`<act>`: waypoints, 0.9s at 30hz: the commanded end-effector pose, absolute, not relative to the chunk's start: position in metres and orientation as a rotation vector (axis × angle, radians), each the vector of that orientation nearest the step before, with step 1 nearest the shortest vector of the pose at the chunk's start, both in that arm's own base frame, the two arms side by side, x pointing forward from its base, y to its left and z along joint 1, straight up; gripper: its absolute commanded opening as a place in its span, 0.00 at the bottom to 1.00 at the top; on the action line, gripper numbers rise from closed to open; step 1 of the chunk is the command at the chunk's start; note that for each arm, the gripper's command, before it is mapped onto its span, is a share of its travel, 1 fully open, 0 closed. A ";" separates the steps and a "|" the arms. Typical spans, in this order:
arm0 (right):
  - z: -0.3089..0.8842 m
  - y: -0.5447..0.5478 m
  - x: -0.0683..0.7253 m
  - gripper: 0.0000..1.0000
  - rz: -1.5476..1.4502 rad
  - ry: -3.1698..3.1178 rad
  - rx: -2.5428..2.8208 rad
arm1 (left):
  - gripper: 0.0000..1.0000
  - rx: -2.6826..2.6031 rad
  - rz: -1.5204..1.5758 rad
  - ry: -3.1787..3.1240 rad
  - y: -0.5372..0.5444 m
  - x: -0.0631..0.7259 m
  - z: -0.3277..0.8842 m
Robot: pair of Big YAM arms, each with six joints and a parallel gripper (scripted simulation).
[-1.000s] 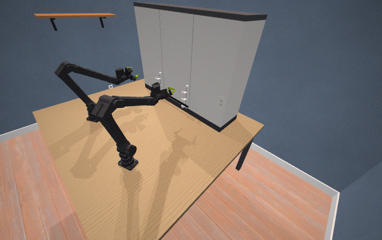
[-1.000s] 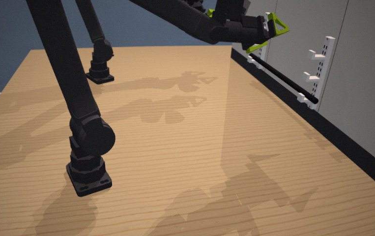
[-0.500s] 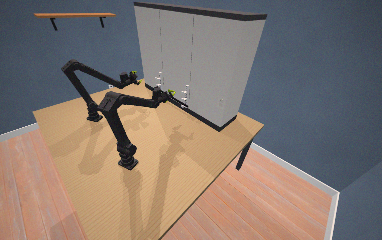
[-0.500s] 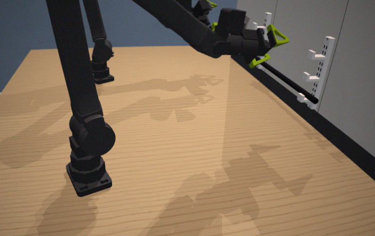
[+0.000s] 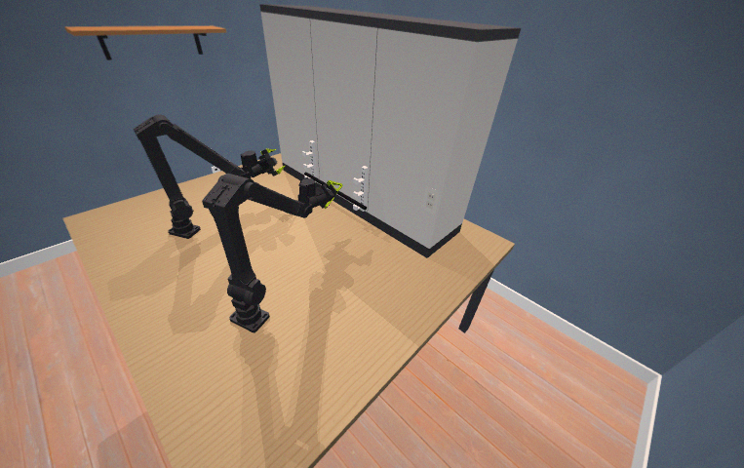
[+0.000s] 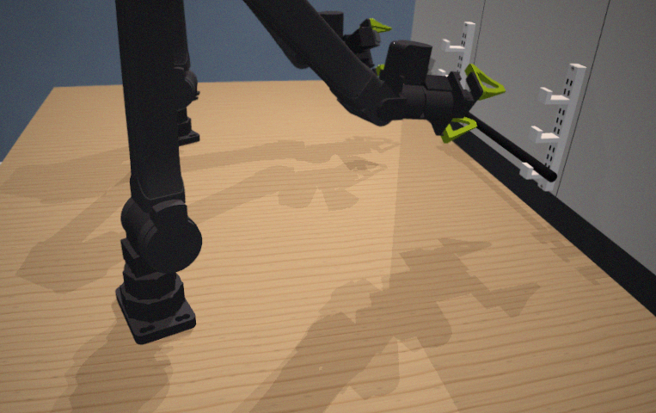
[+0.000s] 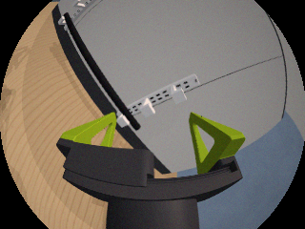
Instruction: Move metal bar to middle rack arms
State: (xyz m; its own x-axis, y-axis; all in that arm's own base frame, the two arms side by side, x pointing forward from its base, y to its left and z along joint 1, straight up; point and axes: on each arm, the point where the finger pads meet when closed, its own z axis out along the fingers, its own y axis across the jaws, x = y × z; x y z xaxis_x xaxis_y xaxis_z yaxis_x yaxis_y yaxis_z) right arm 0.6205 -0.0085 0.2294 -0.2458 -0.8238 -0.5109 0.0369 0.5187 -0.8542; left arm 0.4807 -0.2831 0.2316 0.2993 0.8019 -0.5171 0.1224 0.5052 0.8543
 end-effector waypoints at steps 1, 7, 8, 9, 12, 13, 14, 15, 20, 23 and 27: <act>0.233 -0.003 0.629 1.00 -0.998 1.572 -0.719 | 1.00 0.999 0.596 1.140 -0.303 0.480 0.233; 0.215 -0.003 0.637 1.00 -1.072 1.556 -0.773 | 1.00 1.069 0.638 1.094 -0.325 0.477 0.215; 0.212 -0.003 0.638 1.00 -1.085 1.553 -0.782 | 1.00 1.081 0.645 1.086 -0.329 0.477 0.212; 0.209 -0.003 0.640 1.00 -1.097 1.550 -0.791 | 1.00 1.092 0.652 1.078 -0.333 0.476 0.209; 0.206 -0.003 0.641 1.00 -1.109 1.548 -0.799 | 1.00 1.103 0.658 1.070 -0.336 0.476 0.206; 0.202 -0.003 0.642 1.00 -1.121 1.545 -0.808 | 1.00 1.114 0.665 1.063 -0.340 0.475 0.202; 0.199 -0.003 0.644 1.00 -1.133 1.542 -0.817 | 1.00 1.125 0.671 1.055 -0.344 0.475 0.199; 0.196 -0.003 0.645 1.00 -1.145 1.539 -0.825 | 1.00 1.136 0.678 1.047 -0.347 0.474 0.196; 0.181 -0.003 0.652 1.00 -1.204 1.522 -0.868 | 1.00 1.191 0.710 1.008 -0.366 0.472 0.181; 0.172 -0.004 0.656 1.00 -1.240 1.512 -0.894 | 1.00 1.223 0.730 0.984 -0.377 0.470 0.172; 0.162 -0.004 0.660 1.00 -1.275 1.501 -0.919 | 1.00 1.255 0.749 0.959 -0.388 0.469 0.162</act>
